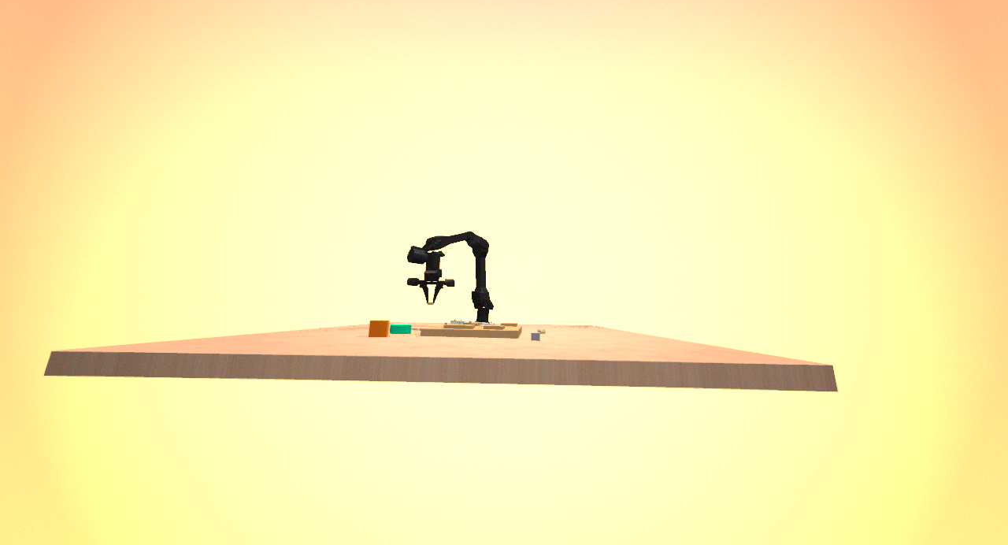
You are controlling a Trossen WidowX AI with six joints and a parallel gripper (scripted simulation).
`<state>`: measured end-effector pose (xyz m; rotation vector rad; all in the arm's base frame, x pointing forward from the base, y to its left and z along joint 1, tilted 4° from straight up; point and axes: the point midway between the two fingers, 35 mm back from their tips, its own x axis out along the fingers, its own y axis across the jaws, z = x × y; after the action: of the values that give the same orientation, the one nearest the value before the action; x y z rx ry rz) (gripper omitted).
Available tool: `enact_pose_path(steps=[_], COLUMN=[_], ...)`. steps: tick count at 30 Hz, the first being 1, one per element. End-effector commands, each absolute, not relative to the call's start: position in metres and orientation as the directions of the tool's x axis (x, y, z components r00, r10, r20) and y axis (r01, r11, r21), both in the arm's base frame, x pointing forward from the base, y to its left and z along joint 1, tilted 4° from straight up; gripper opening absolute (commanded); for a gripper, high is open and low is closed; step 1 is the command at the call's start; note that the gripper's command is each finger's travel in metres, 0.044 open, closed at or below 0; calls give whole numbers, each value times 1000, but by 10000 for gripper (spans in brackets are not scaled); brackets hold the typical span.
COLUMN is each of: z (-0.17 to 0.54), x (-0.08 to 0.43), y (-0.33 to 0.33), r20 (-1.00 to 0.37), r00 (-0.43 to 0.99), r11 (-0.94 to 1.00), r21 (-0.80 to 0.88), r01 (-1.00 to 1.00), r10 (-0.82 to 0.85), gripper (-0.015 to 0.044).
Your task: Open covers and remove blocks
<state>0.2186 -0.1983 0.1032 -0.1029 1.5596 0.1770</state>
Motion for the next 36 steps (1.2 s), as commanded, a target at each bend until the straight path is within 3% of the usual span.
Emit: enact_pose_path(steps=[1, 36], z=[97, 39], x=[217, 219], y=[-198, -198], r20=[-999, -999], r00=[0, 0], r11=[982, 982], r21=[45, 45], r01=[-182, -182], r10=[46, 46], gripper=[80, 80])
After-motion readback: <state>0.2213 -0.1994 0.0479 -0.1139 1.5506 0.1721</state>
